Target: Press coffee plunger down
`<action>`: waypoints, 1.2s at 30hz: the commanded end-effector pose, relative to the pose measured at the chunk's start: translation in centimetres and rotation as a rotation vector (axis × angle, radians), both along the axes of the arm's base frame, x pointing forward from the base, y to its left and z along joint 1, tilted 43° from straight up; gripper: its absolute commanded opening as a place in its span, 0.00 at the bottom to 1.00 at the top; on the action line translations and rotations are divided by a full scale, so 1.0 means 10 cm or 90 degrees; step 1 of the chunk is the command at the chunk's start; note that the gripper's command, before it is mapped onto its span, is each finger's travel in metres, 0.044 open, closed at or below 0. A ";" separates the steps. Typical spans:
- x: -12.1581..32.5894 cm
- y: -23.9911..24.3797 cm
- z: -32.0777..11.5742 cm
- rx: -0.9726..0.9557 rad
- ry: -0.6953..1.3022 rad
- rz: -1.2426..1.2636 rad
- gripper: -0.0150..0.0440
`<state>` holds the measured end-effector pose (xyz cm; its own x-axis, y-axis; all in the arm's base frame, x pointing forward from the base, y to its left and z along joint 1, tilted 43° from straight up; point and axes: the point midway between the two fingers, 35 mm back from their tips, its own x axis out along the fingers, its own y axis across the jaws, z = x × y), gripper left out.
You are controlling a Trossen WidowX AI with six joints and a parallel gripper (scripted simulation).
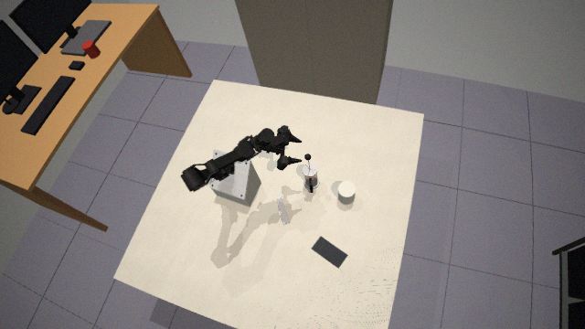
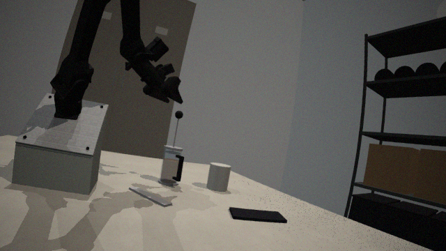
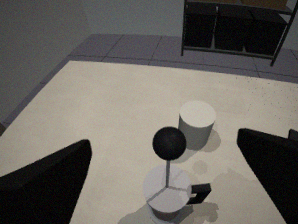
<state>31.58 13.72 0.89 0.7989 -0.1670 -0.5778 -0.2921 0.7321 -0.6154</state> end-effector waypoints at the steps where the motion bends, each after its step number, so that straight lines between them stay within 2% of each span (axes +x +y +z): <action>1: -0.04 -0.17 -0.11 -0.016 -0.010 -0.007 1.00; 31: 0.28 -0.25 -0.32 -0.017 -0.012 -0.007 1.00; 36: 0.28 -0.25 -0.32 -0.017 -0.012 -0.007 0.78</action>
